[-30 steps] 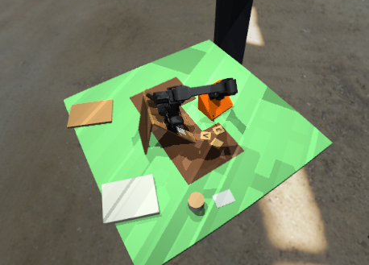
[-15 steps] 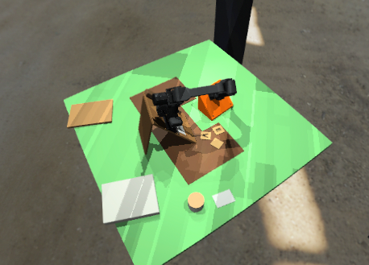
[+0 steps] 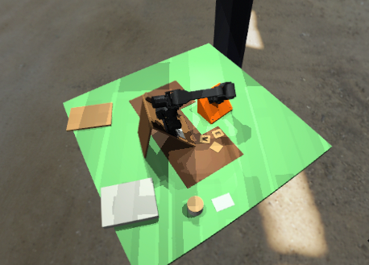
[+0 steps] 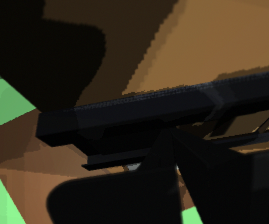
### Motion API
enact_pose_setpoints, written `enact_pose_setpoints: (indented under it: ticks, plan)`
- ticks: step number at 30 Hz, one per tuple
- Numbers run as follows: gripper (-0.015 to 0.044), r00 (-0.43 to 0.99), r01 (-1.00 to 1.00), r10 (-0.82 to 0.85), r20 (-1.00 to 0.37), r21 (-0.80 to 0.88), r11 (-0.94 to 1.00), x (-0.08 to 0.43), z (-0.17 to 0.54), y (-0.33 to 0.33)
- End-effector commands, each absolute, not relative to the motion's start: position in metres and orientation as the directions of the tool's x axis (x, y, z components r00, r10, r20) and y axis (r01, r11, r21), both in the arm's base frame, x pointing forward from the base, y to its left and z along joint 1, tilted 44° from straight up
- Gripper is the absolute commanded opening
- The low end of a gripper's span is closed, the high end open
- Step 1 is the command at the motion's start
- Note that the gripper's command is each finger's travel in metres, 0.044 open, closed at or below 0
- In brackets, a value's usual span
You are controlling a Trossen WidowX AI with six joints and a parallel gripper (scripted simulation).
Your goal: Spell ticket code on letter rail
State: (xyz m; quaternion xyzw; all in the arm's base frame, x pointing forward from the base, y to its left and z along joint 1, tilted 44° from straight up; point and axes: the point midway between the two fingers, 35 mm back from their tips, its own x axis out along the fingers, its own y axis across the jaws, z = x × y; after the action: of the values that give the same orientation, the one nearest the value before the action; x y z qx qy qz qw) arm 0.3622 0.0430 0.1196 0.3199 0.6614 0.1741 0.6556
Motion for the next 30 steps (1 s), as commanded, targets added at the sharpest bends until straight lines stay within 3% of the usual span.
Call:
enact_pose_setpoints:
  ticks: [1,30]
  plan:
    - [0.0,0.066,0.189,0.653,-0.755,0.652,0.734,0.3623,0.1189,0.0422]
    - [0.0,0.066,0.189,0.653,-0.755,0.652,0.735,0.3611,0.1125,0.0355]
